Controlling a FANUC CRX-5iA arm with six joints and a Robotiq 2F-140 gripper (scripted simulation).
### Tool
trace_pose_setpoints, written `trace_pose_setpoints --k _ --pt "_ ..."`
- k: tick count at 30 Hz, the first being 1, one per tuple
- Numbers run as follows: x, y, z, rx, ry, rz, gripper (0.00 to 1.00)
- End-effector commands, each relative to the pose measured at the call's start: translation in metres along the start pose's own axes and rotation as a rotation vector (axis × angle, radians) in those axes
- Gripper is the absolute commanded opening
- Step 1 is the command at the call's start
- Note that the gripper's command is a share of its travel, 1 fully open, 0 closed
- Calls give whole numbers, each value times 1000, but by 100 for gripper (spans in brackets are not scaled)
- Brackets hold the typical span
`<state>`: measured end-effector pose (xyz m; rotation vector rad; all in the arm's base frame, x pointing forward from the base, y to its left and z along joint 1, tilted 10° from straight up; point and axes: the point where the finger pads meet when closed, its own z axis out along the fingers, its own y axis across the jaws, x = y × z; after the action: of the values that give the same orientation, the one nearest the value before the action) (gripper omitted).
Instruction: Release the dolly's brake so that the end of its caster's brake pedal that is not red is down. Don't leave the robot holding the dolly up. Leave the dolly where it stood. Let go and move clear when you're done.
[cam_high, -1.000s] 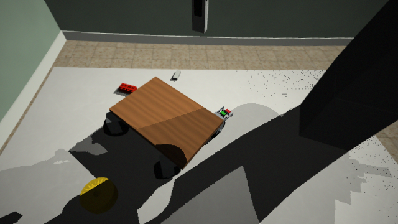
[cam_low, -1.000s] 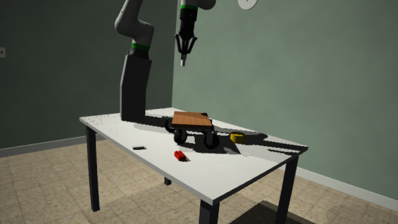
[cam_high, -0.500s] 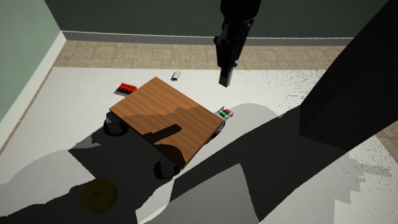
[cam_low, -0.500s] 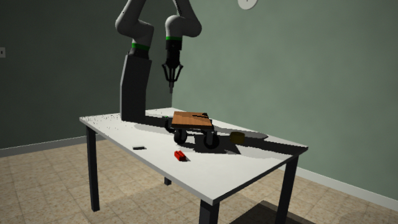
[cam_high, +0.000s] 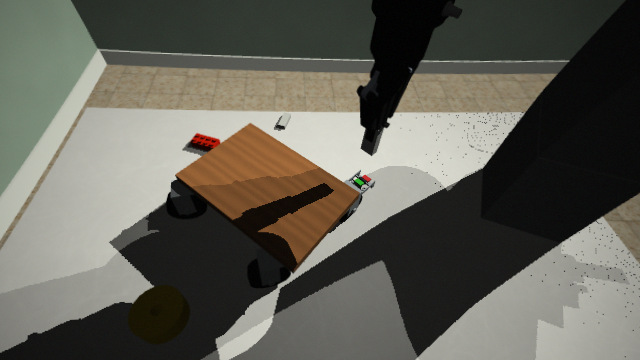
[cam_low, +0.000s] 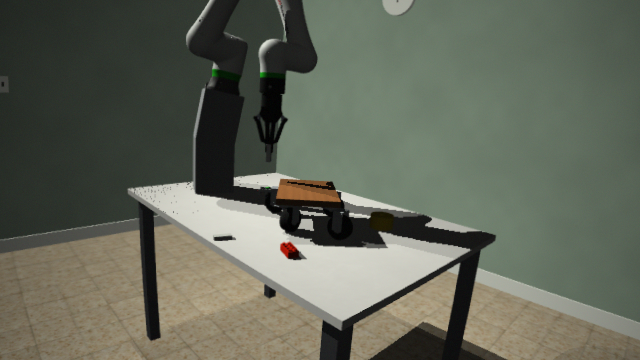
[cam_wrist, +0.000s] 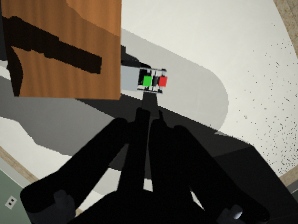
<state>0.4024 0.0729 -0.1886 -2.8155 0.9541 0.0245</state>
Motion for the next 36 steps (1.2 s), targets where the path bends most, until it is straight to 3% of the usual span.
trace_pose_setpoints --k 1,36 --pt "0 1 23 -1 2 0 0" --pt "0 1 26 -1 2 0 0"
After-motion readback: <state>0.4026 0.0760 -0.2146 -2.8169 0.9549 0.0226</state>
